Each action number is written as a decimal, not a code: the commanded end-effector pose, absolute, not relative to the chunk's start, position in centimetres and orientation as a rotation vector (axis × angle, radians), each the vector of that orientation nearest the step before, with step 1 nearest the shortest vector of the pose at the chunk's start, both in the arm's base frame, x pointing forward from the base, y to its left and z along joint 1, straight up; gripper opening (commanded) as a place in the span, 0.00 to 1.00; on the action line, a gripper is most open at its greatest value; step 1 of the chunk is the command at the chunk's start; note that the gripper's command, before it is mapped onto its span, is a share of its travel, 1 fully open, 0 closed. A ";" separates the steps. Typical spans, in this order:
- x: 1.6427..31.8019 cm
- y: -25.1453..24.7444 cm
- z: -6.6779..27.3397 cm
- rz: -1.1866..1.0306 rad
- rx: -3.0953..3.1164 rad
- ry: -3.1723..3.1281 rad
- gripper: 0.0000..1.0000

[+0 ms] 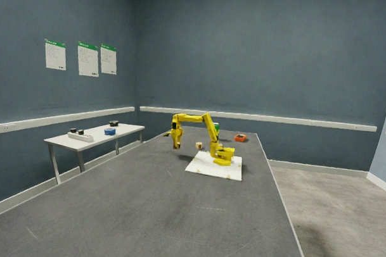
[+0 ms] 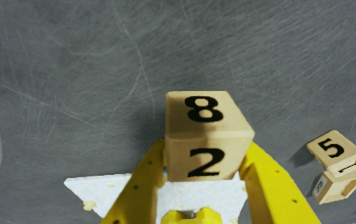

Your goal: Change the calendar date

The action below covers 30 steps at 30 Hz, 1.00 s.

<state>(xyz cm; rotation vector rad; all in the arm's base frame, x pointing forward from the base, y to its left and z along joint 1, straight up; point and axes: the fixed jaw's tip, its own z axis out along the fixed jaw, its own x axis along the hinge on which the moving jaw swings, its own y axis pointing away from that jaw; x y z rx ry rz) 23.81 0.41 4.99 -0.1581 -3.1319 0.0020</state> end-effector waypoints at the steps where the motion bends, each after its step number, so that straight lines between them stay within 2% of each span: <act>1: 24.0 0.6 4.8 0.000 -0.165 -3.136 0.00; 30: 24.0 0.6 3.8 0.000 -0.165 -3.136 0.00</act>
